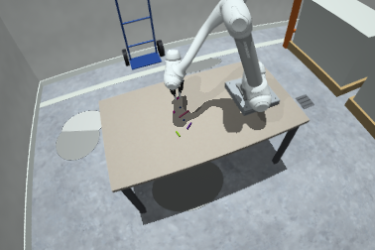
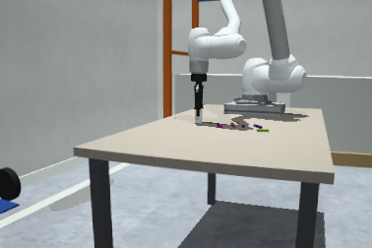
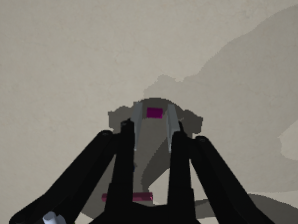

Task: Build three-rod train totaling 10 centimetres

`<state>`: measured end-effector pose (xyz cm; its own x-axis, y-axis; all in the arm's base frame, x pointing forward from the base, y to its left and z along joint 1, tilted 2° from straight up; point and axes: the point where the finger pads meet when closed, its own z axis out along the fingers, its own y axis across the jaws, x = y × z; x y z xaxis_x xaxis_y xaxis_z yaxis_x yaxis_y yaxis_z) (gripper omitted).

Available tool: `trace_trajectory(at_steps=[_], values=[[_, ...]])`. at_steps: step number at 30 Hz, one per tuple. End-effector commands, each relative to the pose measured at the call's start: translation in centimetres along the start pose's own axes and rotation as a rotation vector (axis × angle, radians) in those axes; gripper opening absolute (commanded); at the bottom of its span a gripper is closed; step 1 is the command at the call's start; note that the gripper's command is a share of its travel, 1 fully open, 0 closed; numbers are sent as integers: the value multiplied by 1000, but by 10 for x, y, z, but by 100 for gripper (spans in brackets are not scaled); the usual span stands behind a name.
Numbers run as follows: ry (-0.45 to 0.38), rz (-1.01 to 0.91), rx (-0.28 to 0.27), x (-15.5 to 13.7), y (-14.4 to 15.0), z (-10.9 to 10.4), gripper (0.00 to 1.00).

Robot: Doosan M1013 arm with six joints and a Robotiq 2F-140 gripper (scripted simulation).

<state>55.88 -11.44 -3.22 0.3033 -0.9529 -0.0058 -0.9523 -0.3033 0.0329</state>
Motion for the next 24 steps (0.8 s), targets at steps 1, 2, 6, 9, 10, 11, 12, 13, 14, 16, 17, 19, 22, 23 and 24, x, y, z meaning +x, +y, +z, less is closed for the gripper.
trace_trajectory(at_steps=[1, 2, 6, 9, 10, 11, 12, 13, 14, 16, 17, 19, 22, 23, 24], values=[[0, 0, 0, 0, 0, -7, 21], [0, 0, 0, 0, 0, -10, 21], [0, 0, 0, 0, 0, -19, 21], [0, 0, 0, 0, 0, -34, 21], [0, 0, 0, 0, 0, -39, 21], [0, 0, 0, 0, 0, -45, 21], [0, 0, 0, 0, 0, -51, 21], [0, 0, 0, 0, 0, -56, 21], [0, 0, 0, 0, 0, -61, 21], [0, 0, 0, 0, 0, -71, 21], [0, 0, 0, 0, 0, -75, 21], [0, 0, 0, 0, 0, -81, 21], [0, 0, 0, 0, 0, -83, 21], [0, 0, 0, 0, 0, -85, 21], [0, 0, 0, 0, 0, -86, 21]])
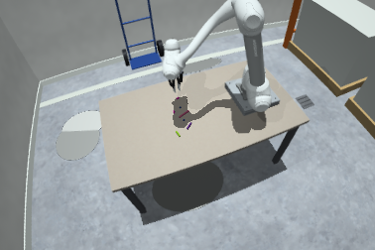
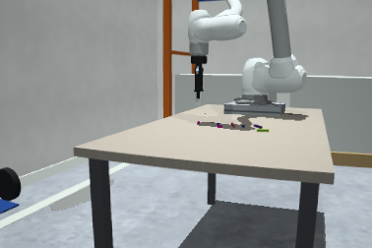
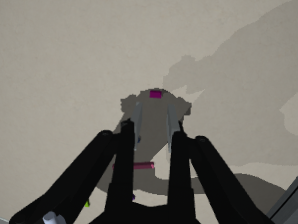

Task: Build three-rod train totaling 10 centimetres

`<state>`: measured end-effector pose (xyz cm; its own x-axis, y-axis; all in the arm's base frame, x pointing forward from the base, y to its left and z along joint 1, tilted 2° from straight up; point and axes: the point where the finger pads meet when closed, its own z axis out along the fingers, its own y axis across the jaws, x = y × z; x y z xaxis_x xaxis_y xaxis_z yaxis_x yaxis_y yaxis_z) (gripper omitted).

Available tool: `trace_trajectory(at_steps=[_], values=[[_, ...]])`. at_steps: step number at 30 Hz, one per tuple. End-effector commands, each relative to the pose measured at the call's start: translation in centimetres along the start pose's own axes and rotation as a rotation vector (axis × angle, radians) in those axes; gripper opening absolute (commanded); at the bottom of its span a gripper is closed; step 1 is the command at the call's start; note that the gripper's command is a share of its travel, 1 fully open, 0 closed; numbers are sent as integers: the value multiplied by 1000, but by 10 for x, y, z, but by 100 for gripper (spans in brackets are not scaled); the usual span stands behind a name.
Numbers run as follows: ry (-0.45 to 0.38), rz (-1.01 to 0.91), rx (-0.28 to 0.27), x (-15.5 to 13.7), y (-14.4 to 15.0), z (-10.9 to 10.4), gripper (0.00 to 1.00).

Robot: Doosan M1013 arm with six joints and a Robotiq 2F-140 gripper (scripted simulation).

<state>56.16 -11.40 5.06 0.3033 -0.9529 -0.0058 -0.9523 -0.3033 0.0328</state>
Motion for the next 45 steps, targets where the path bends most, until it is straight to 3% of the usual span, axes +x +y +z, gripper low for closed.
trace_trajectory(at_steps=[1, 3, 4, 25, 28, 31, 39, 42, 43, 45], values=[[0, 0, 0, 0, 0, -3, 21], [0, 0, 0, 0, 0, -4, 21], [0, 0, 0, 0, 0, -4, 100], [0, 15, 0, -3, -4, -3, 100], [0, 141, 0, -35, -34, 3, 100], [0, 159, 0, -39, -39, 4, 100], [0, 403, 0, -109, -91, 17, 100], [0, 418, 0, -113, -94, 18, 100], [0, 418, 0, -113, -94, 18, 15], [0, 418, 0, -113, -94, 18, 15]])
